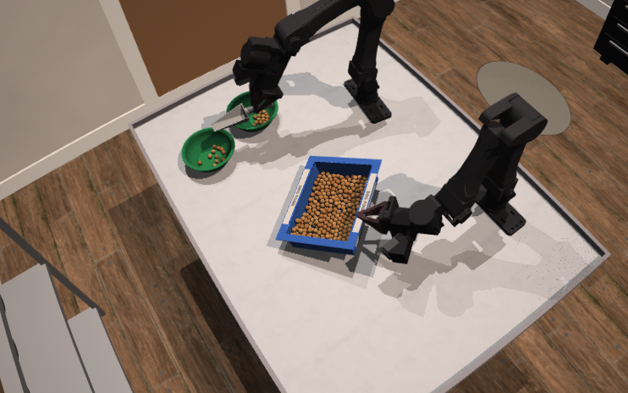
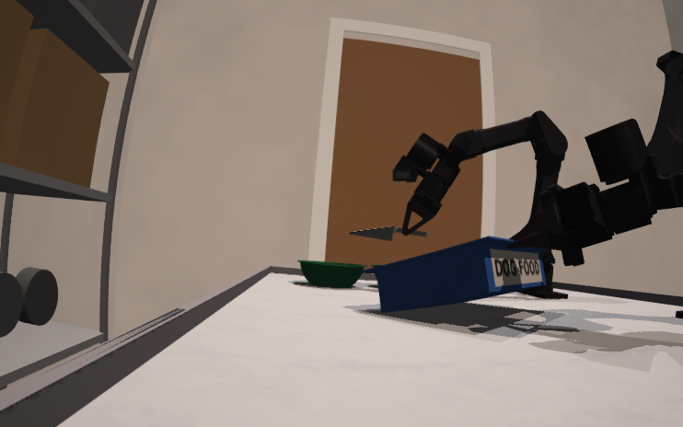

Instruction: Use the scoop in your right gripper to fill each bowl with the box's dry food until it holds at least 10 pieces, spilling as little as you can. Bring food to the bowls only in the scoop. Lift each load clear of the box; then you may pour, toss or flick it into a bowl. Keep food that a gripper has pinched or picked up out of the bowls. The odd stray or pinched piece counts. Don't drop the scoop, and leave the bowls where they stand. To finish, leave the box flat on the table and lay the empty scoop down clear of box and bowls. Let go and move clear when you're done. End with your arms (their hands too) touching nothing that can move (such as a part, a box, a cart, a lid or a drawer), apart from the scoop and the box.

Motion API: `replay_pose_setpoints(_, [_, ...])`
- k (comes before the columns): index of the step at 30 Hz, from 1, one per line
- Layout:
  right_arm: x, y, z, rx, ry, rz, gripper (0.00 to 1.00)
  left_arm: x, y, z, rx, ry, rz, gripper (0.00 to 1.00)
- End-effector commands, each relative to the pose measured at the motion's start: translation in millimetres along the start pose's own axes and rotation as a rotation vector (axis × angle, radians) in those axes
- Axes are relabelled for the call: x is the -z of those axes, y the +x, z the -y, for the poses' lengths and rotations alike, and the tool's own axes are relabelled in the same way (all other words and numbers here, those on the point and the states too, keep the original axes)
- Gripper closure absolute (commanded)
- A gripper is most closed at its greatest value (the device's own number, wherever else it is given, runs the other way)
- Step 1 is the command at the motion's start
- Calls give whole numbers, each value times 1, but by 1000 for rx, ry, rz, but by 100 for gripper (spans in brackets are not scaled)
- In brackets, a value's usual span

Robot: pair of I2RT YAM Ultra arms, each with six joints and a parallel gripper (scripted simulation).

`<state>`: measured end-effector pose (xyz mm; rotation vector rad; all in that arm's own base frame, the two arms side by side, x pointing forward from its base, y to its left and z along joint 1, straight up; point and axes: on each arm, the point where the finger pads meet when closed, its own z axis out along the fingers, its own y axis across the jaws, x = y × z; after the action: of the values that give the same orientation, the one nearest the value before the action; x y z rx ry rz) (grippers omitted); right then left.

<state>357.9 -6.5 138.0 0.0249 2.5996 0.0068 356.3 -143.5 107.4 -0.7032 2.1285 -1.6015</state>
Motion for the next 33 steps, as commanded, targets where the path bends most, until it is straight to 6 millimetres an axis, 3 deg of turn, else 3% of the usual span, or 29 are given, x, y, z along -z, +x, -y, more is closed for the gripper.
replay_pose_setpoints(1, [12,-24,1,-1,-1,87,100,0,-2,8,-49,41,-4,100])
replay_pose_setpoints(9, [12,-24,1,-1,-1,87,100,3,0,2,-40,46,1,100])
replay_pose_setpoints(10, [12,-24,1,-1,-1,87,100,0,-4,15,-71,70,1,100])
replay_pose_setpoints(11, [12,-24,1,-1,-1,87,100,0,-11,13,-65,68,11,100])
replay_pose_setpoints(13, [12,-24,1,-1,-1,87,100,5,1,-1,-37,49,5,100])
replay_pose_setpoints(21, [12,-24,1,-1,-1,87,100,3,-4,2,-48,70,8,100])
replay_pose_setpoints(23, [12,-24,1,-1,-1,87,100,6,2,-9,-12,49,2,100])
replay_pose_setpoints(26, [12,-24,1,-1,-1,87,100,5,-2,-5,-21,59,6,100])
replay_pose_setpoints(27, [12,-24,1,-1,-1,87,100,2,0,7,-57,80,-2,100])
replay_pose_setpoints(28, [12,-24,1,-1,-1,87,100,1,4,-8,-23,55,-11,100])
replay_pose_setpoints(33, [12,-24,1,-1,-1,87,100,6,3,-11,-16,60,0,100])
